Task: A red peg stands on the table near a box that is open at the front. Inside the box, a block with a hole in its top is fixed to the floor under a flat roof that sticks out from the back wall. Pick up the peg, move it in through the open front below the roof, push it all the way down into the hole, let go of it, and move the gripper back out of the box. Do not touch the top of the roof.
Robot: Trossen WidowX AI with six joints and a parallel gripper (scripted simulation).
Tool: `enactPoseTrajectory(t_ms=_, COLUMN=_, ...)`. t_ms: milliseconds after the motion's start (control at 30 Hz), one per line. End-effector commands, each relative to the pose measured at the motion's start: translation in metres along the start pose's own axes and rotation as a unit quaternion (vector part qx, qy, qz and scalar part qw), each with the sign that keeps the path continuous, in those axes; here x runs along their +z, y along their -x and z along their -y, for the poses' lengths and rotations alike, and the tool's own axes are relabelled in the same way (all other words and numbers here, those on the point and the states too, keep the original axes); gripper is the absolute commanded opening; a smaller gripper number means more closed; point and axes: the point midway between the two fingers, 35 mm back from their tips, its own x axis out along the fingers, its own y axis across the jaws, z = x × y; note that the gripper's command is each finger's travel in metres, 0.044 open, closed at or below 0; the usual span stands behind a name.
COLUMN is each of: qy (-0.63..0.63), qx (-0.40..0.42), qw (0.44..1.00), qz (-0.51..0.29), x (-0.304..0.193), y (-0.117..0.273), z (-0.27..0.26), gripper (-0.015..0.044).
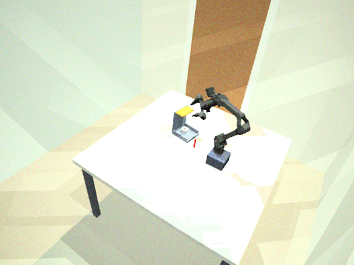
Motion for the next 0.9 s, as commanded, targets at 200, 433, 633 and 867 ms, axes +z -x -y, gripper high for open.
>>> enactPoseTrajectory(t_ms=200, qy=-0.160, qx=0.011, qw=0.987, qz=0.028, x=0.015, y=0.012, z=0.012, gripper=0.0440)
enactPoseTrajectory(t_ms=433, qy=-0.271, qx=0.024, qw=0.961, qz=0.043, x=0.025, y=0.021, z=0.021, gripper=0.0440)
enactPoseTrajectory(t_ms=633, qy=-0.309, qx=0.029, qw=0.949, qz=0.047, x=0.028, y=0.024, z=0.025, gripper=0.0440)
enactPoseTrajectory(t_ms=867, qy=-0.308, qx=0.030, qw=0.950, qz=0.047, x=0.036, y=0.015, z=0.027, gripper=0.0440)
